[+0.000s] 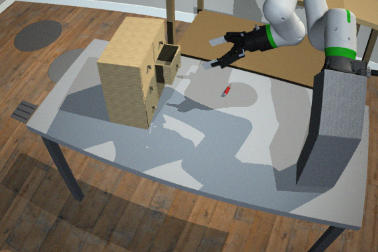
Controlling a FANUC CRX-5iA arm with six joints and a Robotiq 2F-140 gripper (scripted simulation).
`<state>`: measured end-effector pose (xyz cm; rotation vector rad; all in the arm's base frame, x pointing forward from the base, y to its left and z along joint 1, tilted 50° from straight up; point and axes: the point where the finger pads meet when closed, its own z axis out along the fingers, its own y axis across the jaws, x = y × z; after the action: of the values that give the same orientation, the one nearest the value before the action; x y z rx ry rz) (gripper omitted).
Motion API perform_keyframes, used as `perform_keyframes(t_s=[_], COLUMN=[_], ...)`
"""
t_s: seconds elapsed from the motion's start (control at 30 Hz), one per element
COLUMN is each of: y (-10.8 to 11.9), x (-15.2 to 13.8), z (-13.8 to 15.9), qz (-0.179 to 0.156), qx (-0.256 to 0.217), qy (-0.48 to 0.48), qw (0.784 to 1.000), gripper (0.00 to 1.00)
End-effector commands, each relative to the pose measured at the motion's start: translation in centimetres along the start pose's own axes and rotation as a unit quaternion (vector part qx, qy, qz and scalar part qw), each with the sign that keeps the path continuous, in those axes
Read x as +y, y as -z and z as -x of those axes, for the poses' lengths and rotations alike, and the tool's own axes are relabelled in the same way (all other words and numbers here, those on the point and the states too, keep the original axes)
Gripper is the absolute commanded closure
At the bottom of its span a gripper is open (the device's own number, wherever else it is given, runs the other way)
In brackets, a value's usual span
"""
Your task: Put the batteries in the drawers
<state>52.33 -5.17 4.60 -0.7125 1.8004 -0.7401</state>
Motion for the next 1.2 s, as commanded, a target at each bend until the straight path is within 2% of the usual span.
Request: perform_keyframes(t_s=[0.0, 0.2, 0.67, 1.0, 1.17], y=[0.8, 1.6, 1.7, 1.8, 1.9], x=[0.0, 0.0, 0.0, 0.0, 0.0], z=[-0.4, -0.8, -0.8, -0.6, -0.4], qz=[0.000, 0.000, -0.001, -0.001, -0.001], qx=[0.000, 0.000, 0.006, 0.036, 0.067], qy=[0.000, 0.000, 0.000, 0.000, 0.000], qw=[1.000, 1.000, 1.000, 0.999, 0.998], gripper=[0.00, 0.00, 0.00, 0.00, 0.00])
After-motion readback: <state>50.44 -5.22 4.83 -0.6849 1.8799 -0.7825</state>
